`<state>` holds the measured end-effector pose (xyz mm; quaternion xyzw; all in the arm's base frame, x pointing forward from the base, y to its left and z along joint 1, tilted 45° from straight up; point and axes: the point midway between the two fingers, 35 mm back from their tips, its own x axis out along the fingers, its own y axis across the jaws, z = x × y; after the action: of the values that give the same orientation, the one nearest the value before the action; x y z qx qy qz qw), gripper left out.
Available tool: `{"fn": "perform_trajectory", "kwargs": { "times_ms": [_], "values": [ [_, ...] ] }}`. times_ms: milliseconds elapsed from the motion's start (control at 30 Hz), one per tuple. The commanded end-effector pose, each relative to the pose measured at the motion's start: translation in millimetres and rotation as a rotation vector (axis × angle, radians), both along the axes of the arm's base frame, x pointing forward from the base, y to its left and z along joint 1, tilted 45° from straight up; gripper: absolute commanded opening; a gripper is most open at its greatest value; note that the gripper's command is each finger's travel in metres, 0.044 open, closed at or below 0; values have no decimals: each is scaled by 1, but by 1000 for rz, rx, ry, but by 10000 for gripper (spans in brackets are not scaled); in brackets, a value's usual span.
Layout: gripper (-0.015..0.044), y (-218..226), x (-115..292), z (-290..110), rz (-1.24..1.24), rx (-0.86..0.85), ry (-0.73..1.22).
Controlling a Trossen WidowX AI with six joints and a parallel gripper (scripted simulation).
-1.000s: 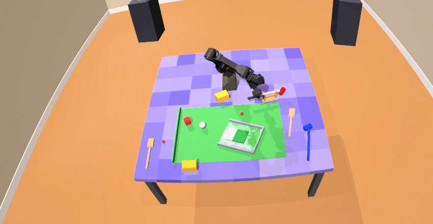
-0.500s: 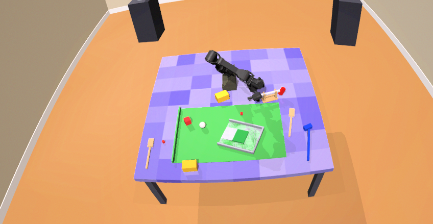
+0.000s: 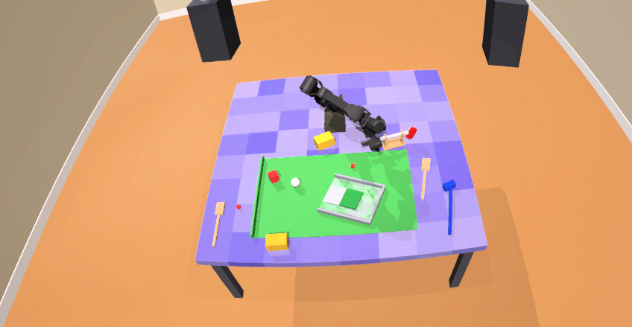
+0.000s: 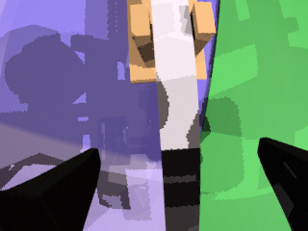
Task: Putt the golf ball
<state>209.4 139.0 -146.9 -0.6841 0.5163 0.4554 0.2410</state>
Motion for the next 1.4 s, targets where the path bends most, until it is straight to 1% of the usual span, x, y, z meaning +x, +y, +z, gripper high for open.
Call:
{"fn": "perform_trajectory", "kwargs": {
  "times_ms": [0,133,633,867,967,1100,1367],
  "values": [
    [440,-7,-1,-5,4,-8,5],
    [440,-7,-1,-5,4,-8,5],
    [46,-4,0,-3,0,-2,2],
    [0,-4,0,-3,0,-2,2],
    [0,2,0,1,0,-2,2],
    [0,21,-2,18,0,1,4],
    [0,62,-15,64,0,0,9]
  ]
}}
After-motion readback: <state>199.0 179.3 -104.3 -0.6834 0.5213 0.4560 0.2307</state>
